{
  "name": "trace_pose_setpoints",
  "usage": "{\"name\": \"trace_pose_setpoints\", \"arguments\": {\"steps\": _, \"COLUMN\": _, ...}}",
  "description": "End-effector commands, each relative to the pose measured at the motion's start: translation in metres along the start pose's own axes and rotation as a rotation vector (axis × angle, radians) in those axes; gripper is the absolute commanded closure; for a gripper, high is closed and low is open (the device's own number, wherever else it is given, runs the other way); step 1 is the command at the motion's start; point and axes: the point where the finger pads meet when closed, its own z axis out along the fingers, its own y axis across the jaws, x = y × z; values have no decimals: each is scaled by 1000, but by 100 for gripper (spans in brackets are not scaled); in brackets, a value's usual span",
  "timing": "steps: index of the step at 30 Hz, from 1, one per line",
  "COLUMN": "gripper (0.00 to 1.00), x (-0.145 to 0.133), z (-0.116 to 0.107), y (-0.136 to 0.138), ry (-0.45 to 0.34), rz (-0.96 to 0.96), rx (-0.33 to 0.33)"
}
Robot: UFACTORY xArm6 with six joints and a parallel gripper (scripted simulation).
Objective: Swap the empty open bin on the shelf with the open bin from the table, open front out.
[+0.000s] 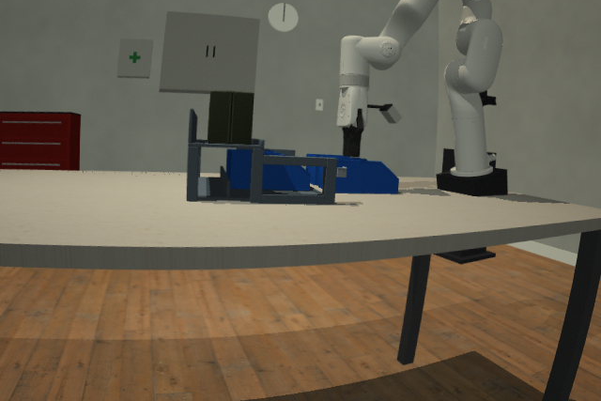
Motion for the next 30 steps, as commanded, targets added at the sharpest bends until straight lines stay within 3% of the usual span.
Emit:
{"name": "trace_pose_setpoints", "arguments": {"steps": 1, "gripper": 74, "x": -1, "z": 4, "y": 0, "ry": -3, "rz": 0, "rx": 1}}
{"name": "trace_pose_setpoints", "arguments": {"steps": 30, "gripper": 74, "x": -1, "z": 35, "y": 0, "ry": -3, "rz": 0, "rx": 0}}
